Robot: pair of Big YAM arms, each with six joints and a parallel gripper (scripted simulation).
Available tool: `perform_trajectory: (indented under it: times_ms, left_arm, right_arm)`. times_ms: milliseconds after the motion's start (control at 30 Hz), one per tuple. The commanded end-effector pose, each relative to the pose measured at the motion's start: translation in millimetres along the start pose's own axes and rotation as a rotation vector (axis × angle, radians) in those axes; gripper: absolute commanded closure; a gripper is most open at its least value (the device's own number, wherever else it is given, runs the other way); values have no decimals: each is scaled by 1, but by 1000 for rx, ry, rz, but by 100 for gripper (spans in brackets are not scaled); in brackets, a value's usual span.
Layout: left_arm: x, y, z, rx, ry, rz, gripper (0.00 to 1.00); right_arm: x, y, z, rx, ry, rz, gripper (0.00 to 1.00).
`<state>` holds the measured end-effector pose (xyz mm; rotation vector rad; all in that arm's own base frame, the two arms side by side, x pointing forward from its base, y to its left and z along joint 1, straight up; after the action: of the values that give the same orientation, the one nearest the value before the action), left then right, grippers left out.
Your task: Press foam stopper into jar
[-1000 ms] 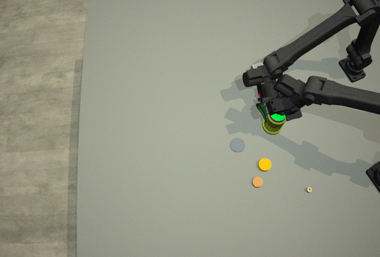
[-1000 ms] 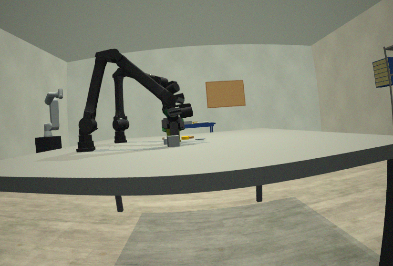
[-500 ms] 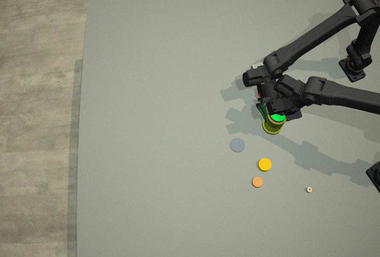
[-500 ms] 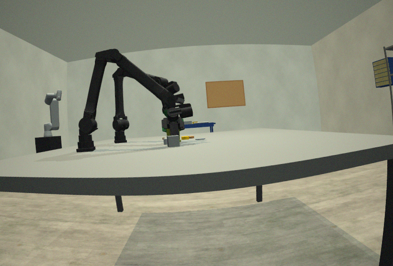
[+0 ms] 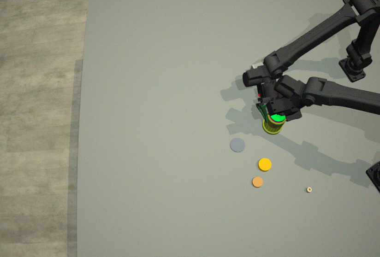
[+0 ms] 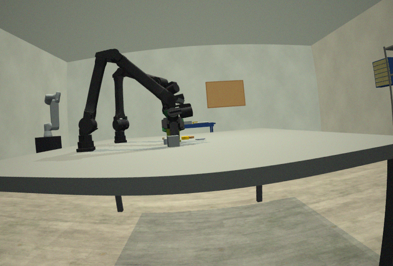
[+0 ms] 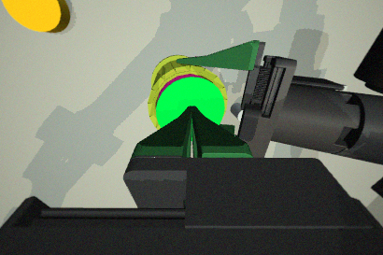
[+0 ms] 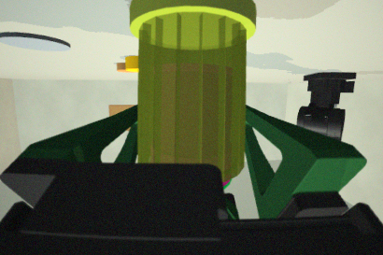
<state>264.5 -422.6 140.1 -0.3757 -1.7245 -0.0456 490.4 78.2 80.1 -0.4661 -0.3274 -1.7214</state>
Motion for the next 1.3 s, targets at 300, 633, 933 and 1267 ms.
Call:
perform_trajectory:
  times_ms: [300, 633, 933, 1267]
  left_arm:
    - [-32, 8, 2, 21, 28, -28, 100]
    - [-39, 10, 4, 21, 34, -33, 100]
    - [-44, 11, 5, 21, 38, -38, 100]
    - [-47, 12, 6, 21, 38, -38, 100]
  right_arm:
    - [9, 6, -3, -22, -6, -28, 36]
    - [9, 6, -3, -22, -6, -28, 36]
    - [9, 6, -3, -22, -6, -28, 36]
    - [9, 6, -3, -22, -6, -28, 36]
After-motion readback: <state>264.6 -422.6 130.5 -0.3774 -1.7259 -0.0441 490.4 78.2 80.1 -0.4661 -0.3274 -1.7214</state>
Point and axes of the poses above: on each arm, the point where the finger pads meet when closed, its own x axis back along the fingers, its own y axis across the jaws, z = x × y, the point moved 2 cm from there along x, back along the fingers, and after that the axes turned 3 degrees about -x, right-handed, at the moved point
